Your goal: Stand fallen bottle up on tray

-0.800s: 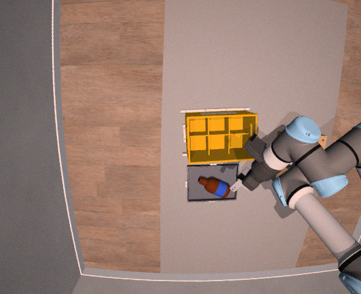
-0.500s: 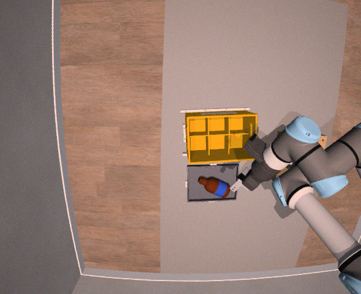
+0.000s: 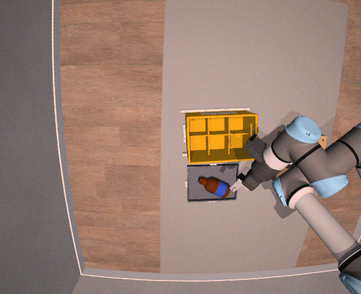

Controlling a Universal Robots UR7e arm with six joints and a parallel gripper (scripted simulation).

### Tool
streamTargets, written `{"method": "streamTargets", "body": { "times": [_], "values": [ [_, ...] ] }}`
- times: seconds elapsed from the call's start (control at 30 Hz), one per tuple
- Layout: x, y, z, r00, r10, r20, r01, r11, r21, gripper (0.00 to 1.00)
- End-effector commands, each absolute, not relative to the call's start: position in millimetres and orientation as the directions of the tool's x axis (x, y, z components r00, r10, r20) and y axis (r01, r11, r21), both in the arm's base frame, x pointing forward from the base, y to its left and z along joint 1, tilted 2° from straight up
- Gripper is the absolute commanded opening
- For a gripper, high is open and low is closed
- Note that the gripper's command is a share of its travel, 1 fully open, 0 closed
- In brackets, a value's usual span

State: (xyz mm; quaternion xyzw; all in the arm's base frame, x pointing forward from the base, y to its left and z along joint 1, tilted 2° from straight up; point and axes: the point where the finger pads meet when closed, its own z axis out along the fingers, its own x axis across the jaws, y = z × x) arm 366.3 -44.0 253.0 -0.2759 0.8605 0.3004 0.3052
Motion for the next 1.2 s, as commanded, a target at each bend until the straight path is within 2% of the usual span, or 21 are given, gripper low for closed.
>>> {"method": "streamTargets", "body": {
  "times": [0.0,0.63,1.17],
  "values": [
    [367.2,-40.7,250.0,-0.664,-0.307,-0.682,-0.661,0.666,0.344,1.00],
    [391.1,-16.9,222.8,-0.677,-0.487,-0.551,-0.691,0.678,0.249,1.00],
    [422.5,11.1,194.0,-0.660,-0.666,-0.349,-0.737,0.664,0.126,1.00]
  ]
}}
